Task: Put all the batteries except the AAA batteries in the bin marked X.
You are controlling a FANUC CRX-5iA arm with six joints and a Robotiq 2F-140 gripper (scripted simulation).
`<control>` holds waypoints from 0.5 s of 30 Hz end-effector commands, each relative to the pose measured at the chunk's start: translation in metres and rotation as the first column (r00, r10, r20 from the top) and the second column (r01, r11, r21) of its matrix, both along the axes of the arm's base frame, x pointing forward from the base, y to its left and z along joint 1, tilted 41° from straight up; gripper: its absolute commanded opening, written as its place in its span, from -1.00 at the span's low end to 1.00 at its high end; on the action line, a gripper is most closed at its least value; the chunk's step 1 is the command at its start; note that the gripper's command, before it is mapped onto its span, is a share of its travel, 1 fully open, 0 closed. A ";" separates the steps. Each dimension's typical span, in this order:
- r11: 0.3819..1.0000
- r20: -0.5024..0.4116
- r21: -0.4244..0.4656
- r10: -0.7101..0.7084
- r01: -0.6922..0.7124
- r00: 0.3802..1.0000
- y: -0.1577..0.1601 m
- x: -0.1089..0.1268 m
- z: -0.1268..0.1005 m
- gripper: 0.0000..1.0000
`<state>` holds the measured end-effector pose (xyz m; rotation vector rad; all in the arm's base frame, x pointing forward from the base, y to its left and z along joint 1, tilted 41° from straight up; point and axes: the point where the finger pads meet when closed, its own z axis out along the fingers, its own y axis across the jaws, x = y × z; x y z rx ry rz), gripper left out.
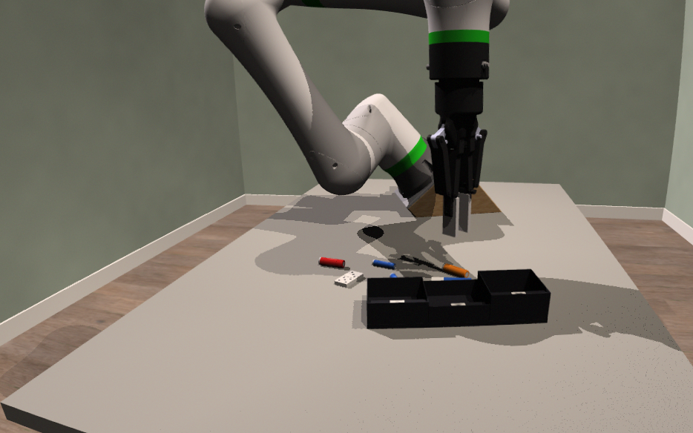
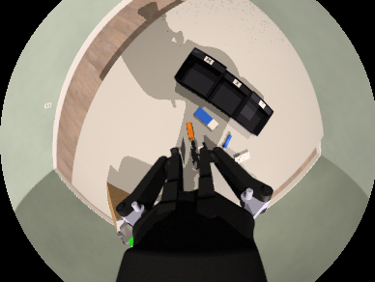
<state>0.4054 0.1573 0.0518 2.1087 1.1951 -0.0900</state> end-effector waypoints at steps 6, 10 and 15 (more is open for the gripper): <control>1.000 0.000 0.000 0.000 0.000 1.000 -0.012 0.005 -0.015 -0.65; 1.000 0.000 0.000 0.000 0.000 1.000 -0.017 0.008 -0.021 -0.65; 1.000 0.000 0.000 0.000 0.000 1.000 -0.029 0.013 -0.036 -0.65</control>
